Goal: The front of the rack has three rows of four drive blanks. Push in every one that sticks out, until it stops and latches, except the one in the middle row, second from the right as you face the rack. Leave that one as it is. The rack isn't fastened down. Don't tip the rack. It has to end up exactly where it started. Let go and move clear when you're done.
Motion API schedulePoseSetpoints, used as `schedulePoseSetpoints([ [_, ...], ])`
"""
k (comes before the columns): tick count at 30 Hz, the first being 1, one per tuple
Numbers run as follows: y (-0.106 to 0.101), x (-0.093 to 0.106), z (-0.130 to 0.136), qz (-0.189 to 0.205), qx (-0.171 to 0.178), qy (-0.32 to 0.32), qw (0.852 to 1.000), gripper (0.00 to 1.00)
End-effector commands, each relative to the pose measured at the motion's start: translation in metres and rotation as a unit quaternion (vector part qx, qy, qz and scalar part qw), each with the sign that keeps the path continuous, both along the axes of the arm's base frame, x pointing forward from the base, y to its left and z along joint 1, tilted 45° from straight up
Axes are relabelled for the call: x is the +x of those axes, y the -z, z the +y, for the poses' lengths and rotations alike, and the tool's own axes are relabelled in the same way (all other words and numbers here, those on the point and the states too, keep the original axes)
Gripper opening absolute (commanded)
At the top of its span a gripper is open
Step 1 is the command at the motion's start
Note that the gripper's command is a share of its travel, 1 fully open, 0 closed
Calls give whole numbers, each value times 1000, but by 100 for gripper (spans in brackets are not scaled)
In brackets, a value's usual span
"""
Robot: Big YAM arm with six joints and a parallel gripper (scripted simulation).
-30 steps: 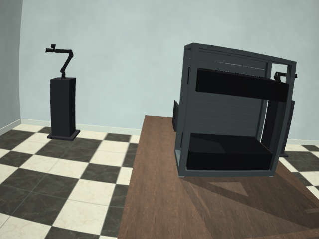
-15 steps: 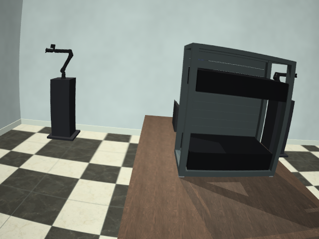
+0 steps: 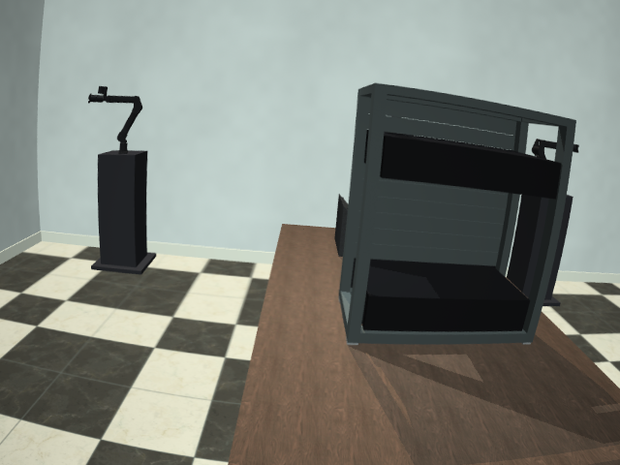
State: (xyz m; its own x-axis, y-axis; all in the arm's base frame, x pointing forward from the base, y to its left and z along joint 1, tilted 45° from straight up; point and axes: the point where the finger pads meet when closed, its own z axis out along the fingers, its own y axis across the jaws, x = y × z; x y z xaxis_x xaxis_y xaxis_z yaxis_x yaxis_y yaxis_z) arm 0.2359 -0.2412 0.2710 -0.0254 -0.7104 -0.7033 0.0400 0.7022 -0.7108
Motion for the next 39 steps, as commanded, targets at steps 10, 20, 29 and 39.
schedulePoseSetpoints([
  [10, 3, -4, 4, -1, -11, 1, 1000, 100],
  [20, 3, -4, 4, -1, -11, 1, 1000, 100],
  [29, 10, 3, 5, 5, 4, -5, 1000, 100],
  [39, -12, 50, -16, -9, -34, -5, 999, 100],
])
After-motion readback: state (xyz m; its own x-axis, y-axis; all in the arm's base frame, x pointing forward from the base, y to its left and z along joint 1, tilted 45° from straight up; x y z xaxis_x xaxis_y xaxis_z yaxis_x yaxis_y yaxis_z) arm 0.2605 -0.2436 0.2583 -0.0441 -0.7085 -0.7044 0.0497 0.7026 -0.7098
